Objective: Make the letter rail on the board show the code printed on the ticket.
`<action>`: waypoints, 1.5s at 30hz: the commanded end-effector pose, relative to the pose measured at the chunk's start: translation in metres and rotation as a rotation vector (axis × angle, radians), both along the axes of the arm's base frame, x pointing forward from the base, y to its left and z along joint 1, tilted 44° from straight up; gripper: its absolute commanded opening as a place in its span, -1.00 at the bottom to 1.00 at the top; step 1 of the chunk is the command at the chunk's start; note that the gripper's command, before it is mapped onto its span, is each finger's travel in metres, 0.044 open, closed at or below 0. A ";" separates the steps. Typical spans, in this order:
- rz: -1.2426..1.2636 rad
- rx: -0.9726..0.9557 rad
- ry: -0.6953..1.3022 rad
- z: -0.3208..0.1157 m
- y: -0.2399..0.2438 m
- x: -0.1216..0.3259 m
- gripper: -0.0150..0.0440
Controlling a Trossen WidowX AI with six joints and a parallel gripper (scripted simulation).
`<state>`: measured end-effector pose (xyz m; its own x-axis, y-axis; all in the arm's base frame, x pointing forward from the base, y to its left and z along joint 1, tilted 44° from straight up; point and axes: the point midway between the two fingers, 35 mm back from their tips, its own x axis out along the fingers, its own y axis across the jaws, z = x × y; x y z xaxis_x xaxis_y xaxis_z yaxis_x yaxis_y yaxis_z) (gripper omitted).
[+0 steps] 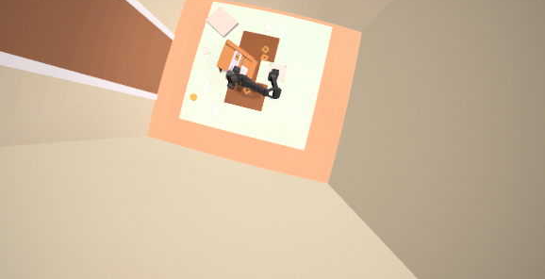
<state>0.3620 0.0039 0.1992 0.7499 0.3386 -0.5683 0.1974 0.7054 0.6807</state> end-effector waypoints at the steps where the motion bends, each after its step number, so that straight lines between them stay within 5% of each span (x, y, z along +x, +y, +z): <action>1: 0.003 -0.001 -0.004 -0.001 -0.002 0.000 -0.49; 45: 0.003 -0.002 -0.003 -0.016 -0.018 -0.004 -0.49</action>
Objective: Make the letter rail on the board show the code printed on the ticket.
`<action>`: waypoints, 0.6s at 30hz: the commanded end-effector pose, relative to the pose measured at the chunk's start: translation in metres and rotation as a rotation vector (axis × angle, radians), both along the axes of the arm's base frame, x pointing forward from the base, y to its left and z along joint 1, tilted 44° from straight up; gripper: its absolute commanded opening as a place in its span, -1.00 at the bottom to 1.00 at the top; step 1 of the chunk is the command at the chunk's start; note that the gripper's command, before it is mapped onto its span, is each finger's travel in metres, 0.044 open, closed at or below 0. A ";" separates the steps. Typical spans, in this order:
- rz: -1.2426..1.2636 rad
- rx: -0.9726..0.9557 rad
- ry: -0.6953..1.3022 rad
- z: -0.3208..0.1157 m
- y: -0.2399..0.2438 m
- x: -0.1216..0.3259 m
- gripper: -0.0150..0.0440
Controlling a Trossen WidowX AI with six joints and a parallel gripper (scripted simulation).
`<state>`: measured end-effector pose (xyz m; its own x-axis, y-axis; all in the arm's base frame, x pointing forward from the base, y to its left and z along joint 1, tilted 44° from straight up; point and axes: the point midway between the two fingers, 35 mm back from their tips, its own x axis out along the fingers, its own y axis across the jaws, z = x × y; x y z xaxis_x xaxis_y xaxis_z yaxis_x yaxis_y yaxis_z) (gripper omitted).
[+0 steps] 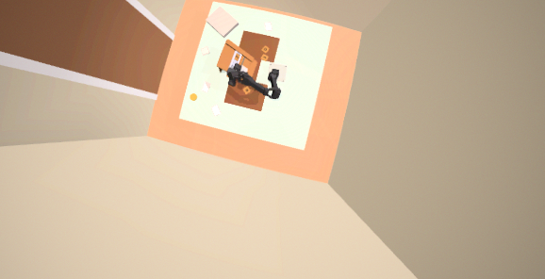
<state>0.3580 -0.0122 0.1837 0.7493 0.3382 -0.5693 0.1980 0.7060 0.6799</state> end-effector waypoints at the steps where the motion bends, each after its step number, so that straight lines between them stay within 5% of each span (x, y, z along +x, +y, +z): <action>1: 0.003 -0.001 -0.004 -0.001 -0.002 0.000 -0.49; 18: 0.003 -0.002 -0.004 -0.007 -0.008 -0.002 -0.49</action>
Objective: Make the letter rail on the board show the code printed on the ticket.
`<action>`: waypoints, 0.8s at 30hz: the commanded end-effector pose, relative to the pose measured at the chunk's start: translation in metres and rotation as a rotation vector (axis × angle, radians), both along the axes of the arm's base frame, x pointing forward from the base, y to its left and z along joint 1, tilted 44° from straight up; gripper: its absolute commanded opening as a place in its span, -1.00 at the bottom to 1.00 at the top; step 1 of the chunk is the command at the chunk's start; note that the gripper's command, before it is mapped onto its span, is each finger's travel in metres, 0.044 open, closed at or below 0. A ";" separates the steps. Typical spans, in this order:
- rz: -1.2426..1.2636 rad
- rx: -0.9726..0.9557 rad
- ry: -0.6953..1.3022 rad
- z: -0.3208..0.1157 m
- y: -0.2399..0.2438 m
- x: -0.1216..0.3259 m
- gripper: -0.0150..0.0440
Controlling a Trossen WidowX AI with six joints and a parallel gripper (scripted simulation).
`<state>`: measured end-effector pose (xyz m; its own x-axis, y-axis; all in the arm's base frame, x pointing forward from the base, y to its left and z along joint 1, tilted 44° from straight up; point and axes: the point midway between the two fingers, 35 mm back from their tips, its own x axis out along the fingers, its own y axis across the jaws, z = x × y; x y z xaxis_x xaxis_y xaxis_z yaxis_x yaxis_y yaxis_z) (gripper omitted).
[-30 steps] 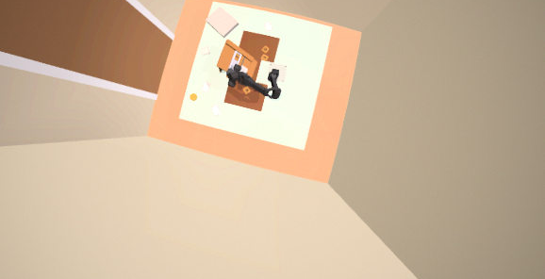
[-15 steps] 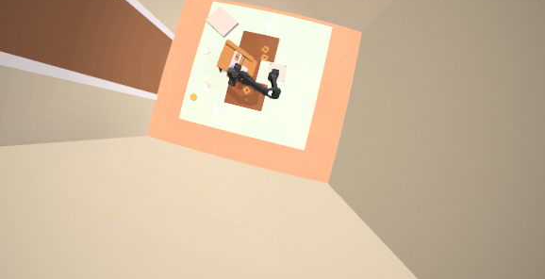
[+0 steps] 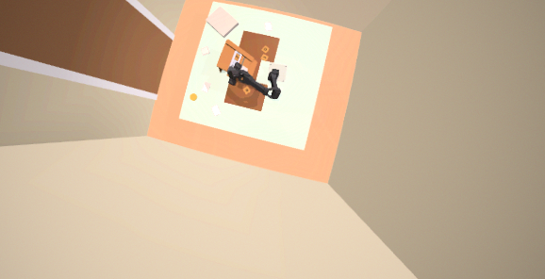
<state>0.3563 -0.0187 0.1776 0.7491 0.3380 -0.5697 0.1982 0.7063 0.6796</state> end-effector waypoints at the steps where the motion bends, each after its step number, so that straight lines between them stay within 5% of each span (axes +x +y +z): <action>1: 0.003 -0.001 -0.004 -0.001 -0.002 0.000 -0.49; 24: 0.003 -0.002 -0.004 -0.009 -0.010 -0.002 -0.49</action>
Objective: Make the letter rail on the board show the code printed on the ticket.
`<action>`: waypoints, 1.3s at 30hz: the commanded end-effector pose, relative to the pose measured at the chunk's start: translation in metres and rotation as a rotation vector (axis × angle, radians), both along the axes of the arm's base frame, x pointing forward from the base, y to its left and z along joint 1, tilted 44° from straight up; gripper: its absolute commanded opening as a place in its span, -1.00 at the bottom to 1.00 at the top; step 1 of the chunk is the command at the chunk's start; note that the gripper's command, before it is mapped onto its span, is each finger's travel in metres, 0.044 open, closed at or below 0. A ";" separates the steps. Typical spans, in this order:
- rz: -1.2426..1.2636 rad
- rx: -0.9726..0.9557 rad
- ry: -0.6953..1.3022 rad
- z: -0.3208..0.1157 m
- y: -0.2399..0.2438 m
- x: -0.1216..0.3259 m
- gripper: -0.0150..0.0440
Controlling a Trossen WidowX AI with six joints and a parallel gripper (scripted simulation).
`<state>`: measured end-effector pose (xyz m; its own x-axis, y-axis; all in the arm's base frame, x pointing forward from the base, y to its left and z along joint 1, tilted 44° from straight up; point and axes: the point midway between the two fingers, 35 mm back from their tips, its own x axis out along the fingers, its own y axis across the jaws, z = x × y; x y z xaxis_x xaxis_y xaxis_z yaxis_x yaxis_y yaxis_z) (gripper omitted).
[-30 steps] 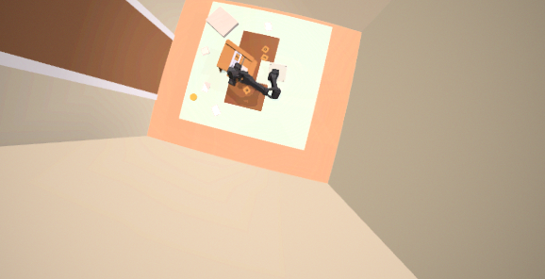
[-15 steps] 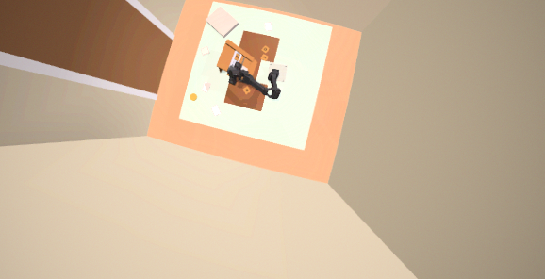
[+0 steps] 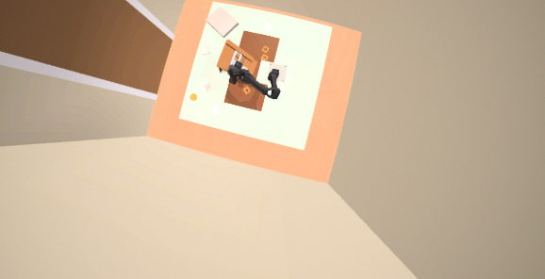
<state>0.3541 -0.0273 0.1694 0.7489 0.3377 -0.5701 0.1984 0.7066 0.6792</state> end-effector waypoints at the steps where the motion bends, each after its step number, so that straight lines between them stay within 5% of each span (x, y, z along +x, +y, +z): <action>1: 0.003 -0.001 -0.004 -0.001 -0.002 0.000 -0.49; 39: 0.003 -0.002 -0.004 -0.016 -0.017 -0.004 -0.49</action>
